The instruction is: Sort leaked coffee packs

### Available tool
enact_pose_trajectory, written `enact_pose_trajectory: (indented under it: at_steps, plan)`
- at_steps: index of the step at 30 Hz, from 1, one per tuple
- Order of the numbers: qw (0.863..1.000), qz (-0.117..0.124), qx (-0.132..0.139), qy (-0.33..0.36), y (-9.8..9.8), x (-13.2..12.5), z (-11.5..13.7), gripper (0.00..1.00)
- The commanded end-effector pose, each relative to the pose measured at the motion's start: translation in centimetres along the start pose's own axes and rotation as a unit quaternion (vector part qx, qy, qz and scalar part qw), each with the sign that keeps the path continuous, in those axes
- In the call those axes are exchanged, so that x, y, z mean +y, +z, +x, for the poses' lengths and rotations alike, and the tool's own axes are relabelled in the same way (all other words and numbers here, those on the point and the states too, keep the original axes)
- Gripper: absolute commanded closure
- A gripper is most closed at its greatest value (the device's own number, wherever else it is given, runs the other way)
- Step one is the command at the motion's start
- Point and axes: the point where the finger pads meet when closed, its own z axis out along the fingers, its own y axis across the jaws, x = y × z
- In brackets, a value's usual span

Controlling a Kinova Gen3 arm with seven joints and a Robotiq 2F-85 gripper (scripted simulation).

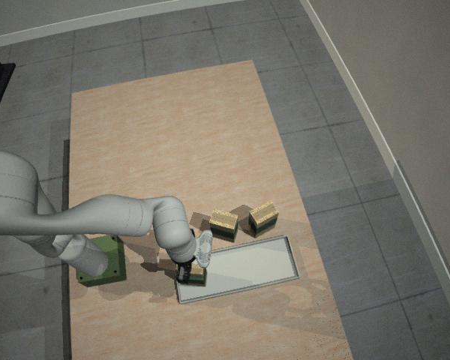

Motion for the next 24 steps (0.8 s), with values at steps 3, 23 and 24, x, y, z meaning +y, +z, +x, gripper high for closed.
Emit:
enact_pose_trajectory:
  at_steps: [3,23,24]
  plan:
    - [1.0,0.002,0.001,0.001,0.0,-1.4,1.1,0.16]
    - [0.995,0.001,0.001,0.097,0.3,-16.2,7.9,0.16]
    - [0.995,0.001,0.001,0.098,0.3,-16.3,7.9,0.16]
